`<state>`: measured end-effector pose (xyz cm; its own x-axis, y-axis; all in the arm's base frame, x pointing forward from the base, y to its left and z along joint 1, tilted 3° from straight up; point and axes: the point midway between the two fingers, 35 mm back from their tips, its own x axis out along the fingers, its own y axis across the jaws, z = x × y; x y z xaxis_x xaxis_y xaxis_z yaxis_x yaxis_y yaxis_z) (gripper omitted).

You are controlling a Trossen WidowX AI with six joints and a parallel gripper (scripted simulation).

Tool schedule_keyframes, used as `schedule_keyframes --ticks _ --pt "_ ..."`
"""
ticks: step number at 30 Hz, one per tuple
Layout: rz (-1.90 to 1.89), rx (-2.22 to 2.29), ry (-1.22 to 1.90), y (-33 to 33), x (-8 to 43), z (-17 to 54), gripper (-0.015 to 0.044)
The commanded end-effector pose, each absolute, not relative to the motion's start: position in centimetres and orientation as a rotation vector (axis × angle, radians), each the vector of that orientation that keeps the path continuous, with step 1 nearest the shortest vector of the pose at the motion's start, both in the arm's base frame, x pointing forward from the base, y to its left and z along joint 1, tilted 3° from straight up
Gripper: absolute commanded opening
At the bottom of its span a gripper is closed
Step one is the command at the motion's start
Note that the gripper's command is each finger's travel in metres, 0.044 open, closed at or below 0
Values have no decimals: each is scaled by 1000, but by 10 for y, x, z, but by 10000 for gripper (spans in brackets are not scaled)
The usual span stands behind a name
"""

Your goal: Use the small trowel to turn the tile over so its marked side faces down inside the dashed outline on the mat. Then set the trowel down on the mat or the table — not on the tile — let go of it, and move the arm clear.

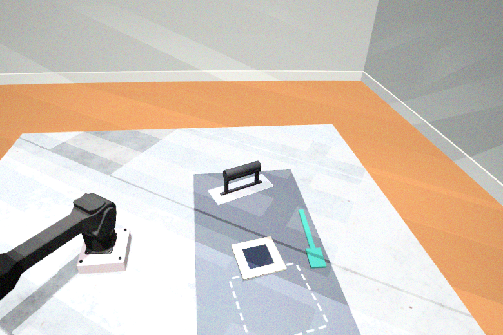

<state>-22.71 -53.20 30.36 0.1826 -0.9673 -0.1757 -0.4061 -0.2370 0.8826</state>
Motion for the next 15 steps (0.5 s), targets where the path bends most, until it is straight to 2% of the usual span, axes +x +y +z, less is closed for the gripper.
schedule_keyframes --ticks 1,7,11,15 --pt "-1015 1758 -1301 -532 -227 304 100" --pt "-1015 1759 -1301 -532 -227 304 100" --pt "-1015 1759 -1301 -532 -227 304 0" --pt "-1015 1759 -1301 -532 -227 304 0"
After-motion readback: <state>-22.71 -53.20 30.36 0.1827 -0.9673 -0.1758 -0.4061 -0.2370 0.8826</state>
